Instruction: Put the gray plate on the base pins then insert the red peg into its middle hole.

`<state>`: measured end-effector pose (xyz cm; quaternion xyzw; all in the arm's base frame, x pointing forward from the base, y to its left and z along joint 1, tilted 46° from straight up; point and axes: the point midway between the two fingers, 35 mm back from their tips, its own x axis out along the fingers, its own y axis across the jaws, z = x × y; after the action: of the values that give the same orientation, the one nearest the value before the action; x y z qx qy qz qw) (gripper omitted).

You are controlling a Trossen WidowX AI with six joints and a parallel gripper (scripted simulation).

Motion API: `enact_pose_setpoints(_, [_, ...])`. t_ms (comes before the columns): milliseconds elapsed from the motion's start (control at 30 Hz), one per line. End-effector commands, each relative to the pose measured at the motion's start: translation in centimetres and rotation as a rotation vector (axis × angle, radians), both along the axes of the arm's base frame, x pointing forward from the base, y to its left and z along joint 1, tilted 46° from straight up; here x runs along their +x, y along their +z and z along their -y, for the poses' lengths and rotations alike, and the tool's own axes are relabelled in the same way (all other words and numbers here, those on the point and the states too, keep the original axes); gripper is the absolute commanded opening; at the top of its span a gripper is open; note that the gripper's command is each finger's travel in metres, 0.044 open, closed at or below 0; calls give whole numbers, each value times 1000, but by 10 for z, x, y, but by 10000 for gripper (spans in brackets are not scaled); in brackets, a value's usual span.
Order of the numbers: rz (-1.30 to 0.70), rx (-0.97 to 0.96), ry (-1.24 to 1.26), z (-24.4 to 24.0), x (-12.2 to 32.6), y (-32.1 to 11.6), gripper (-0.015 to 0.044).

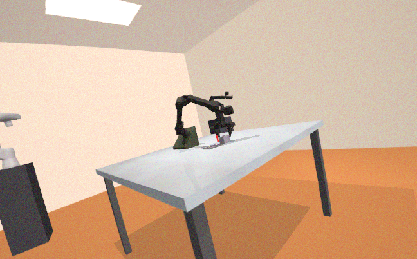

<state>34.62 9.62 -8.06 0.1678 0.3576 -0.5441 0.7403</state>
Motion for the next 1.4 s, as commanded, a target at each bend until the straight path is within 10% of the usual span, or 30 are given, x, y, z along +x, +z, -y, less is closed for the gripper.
enact_pose_setpoints(0, [-17,-13,3,7,-3,-8,440])
enact_pose_setpoints(467, [-17,-16,3,21,-1,-20,440])
enact_pose_setpoints(867, [-17,-16,3,21,-1,-20,125])
enact_pose_setpoints(1367, [-17,-16,3,20,-1,-20,0])
